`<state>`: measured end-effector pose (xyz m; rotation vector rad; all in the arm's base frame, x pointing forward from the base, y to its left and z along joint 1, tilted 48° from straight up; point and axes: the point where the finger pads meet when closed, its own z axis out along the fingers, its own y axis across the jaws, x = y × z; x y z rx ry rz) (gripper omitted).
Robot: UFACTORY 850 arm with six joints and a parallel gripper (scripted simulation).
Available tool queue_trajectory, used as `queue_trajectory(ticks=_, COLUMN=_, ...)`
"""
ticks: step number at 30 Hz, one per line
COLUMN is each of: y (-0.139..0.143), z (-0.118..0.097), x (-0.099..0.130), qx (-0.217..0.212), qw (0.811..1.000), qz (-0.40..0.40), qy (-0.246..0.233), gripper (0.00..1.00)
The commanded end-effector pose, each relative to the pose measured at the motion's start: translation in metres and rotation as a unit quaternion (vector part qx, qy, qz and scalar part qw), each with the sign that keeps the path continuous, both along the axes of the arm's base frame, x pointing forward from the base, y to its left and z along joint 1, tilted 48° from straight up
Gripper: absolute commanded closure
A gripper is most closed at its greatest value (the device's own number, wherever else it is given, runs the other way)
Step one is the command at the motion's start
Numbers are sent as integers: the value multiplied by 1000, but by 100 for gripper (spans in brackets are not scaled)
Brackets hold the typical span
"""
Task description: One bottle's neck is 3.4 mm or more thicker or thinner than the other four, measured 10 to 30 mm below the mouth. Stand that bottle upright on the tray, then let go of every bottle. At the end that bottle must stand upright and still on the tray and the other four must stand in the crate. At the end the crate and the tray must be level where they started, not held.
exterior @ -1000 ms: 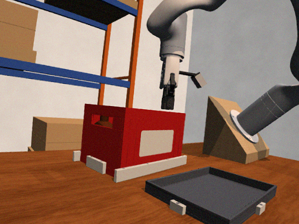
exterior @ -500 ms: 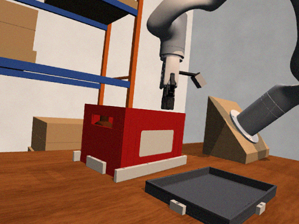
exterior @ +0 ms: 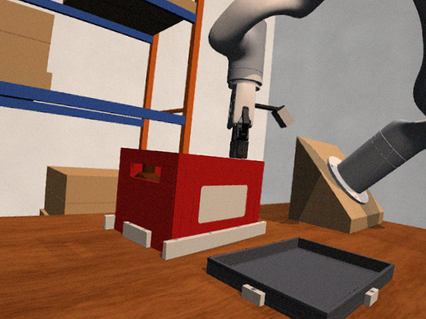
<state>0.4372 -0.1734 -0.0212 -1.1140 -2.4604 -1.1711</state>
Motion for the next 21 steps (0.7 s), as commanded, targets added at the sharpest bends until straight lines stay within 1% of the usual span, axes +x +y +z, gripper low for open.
queue_trajectory(ticks=1, y=2, z=-2, x=1, qx=-1, qw=1000, qz=0, qy=-1, gripper=35)
queue_trajectory(ticks=21, y=18, z=-17, x=4, qx=-1, qw=1000, qz=0, qy=-1, gripper=35)
